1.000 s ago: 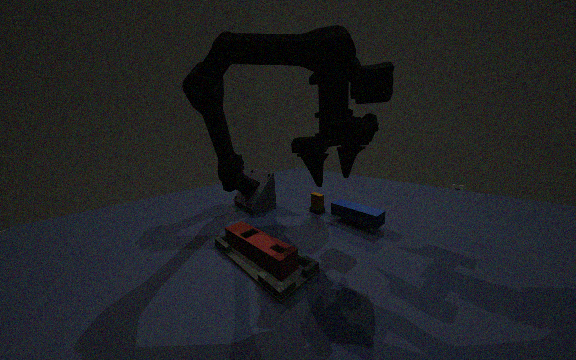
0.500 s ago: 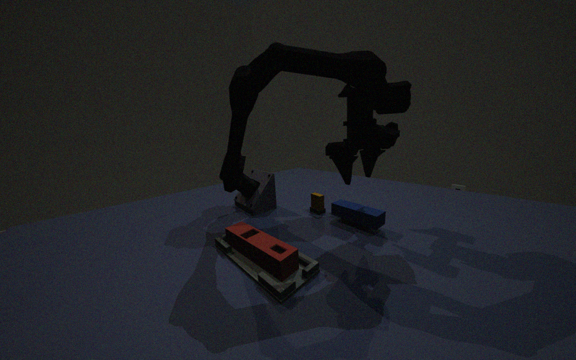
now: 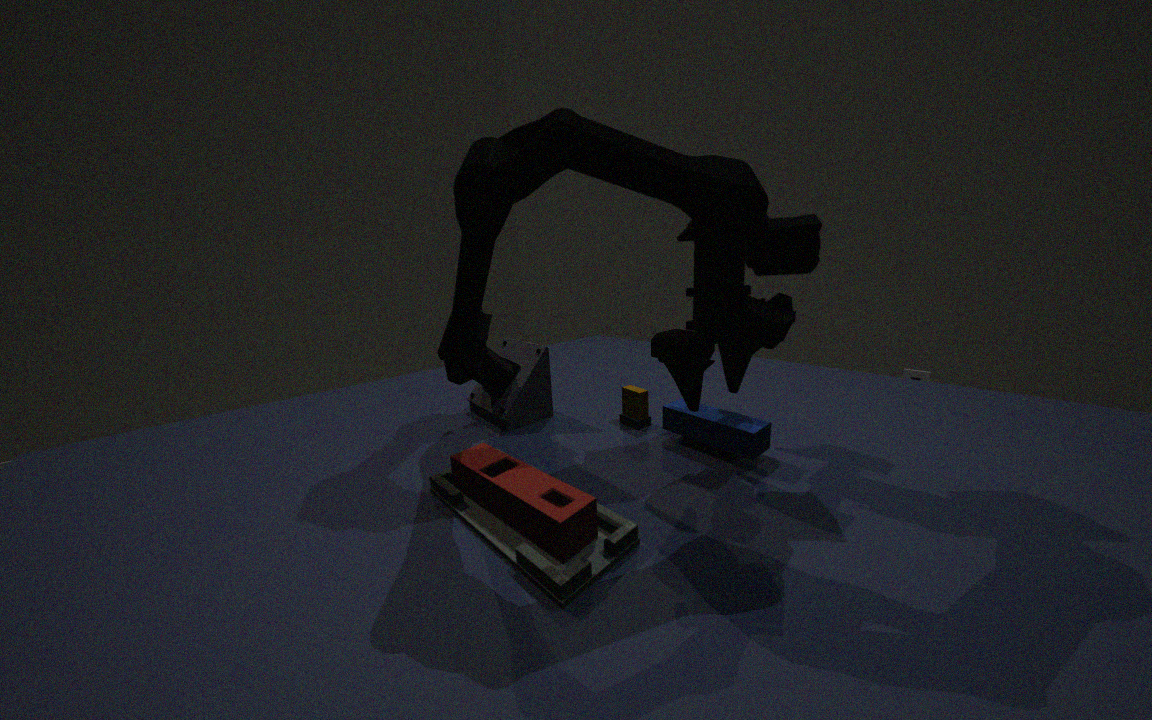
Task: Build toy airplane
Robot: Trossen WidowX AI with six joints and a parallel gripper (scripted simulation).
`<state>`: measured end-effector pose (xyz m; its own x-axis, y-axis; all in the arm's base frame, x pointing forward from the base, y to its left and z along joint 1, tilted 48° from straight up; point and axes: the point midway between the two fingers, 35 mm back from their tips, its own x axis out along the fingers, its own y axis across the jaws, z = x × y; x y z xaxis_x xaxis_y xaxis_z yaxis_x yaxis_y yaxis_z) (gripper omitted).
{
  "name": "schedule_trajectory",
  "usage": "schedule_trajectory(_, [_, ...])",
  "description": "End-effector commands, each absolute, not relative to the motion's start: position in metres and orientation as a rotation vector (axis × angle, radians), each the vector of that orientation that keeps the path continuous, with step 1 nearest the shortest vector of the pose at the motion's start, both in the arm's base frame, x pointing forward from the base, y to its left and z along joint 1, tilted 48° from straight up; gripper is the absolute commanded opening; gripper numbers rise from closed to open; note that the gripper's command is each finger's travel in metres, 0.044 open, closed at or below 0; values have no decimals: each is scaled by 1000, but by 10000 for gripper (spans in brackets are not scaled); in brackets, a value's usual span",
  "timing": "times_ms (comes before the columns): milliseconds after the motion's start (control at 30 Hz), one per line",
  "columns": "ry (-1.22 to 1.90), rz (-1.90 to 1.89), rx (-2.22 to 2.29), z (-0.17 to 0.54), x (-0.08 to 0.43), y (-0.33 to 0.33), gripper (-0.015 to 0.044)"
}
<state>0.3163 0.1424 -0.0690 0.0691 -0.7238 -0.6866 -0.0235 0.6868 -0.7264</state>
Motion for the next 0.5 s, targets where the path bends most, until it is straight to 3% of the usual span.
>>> schedule_trajectory(0, [1421,-590,-677,-73,316,138,440])
schedule_trajectory(467, [1421,-590,-678,-88,318,121,440])
